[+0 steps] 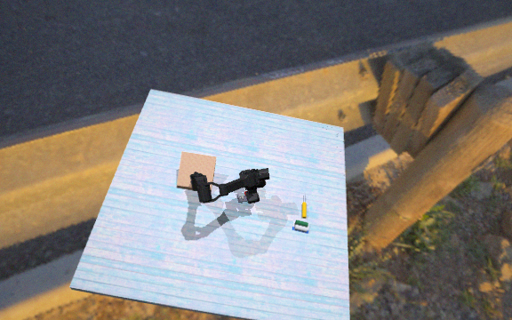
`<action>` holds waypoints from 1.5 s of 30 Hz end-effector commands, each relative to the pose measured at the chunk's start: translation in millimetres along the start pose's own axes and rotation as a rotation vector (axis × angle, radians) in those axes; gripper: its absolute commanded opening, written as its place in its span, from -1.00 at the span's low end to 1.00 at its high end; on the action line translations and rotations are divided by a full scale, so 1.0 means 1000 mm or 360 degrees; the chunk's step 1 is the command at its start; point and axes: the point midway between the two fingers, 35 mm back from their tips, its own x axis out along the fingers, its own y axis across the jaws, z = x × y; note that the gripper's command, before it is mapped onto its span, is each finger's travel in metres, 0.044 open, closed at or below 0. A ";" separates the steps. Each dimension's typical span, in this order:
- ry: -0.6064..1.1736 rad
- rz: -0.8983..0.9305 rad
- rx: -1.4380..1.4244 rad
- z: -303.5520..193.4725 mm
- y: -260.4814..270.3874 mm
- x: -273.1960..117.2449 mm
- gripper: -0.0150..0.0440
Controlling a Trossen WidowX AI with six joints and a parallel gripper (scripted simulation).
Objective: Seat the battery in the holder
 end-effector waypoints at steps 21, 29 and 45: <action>-0.0237 0.0024 -0.0006 -0.007 -0.002 0.014 -0.20; -0.0312 0.0027 -0.0010 -0.009 -0.002 0.017 -0.20; -0.0469 0.0033 -0.0024 -0.015 -0.003 0.021 -0.20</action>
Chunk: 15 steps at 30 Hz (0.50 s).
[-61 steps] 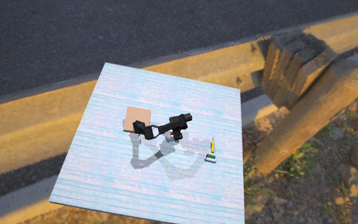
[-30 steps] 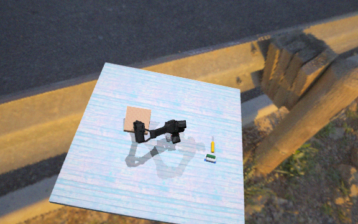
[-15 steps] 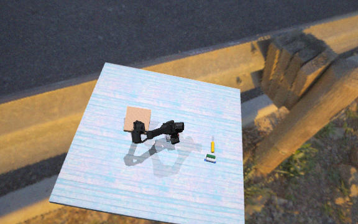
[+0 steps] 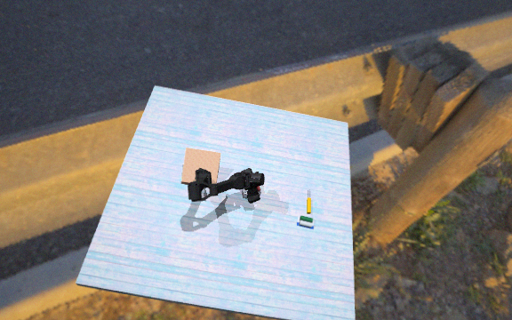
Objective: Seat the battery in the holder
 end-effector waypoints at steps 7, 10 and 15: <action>-0.0048 0.0000 -0.0005 -0.006 -0.001 0.001 -0.20; -0.0042 0.0001 -0.0005 -0.009 -0.001 0.001 -0.20; -0.0036 0.0001 -0.0004 -0.014 -0.001 -0.001 -0.20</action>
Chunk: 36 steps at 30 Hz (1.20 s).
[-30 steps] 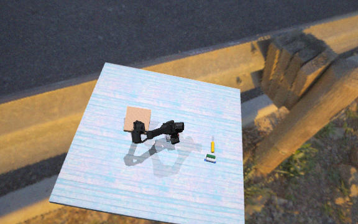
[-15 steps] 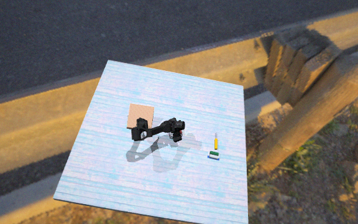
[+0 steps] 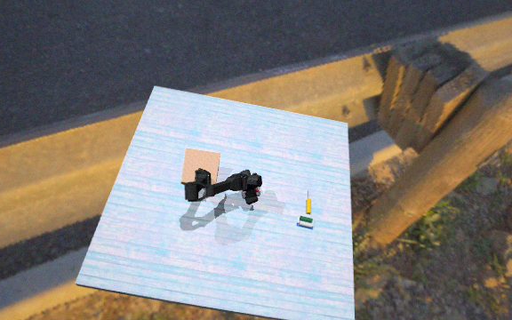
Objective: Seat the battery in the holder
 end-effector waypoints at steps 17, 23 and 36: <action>0.0012 0.0007 -0.0005 -0.016 0.001 -0.007 -0.20; 0.0022 0.0010 -0.0004 -0.017 0.001 -0.008 -0.20; 0.0140 0.0038 0.0015 -0.015 0.001 -0.005 -0.20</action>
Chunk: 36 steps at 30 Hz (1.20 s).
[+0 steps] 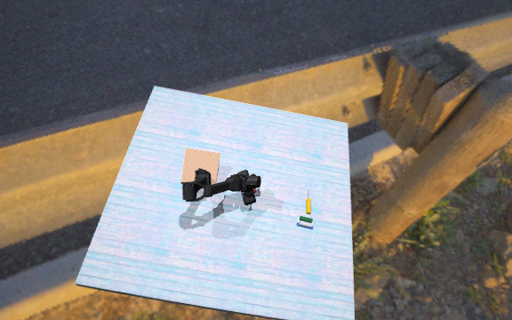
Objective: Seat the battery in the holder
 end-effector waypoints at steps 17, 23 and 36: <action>0.0214 0.0034 0.0013 -0.001 0.001 0.006 -0.20; 0.0270 0.0042 0.0019 0.000 0.001 0.007 -0.20; 0.0390 0.0057 0.0031 0.002 0.001 0.010 -0.20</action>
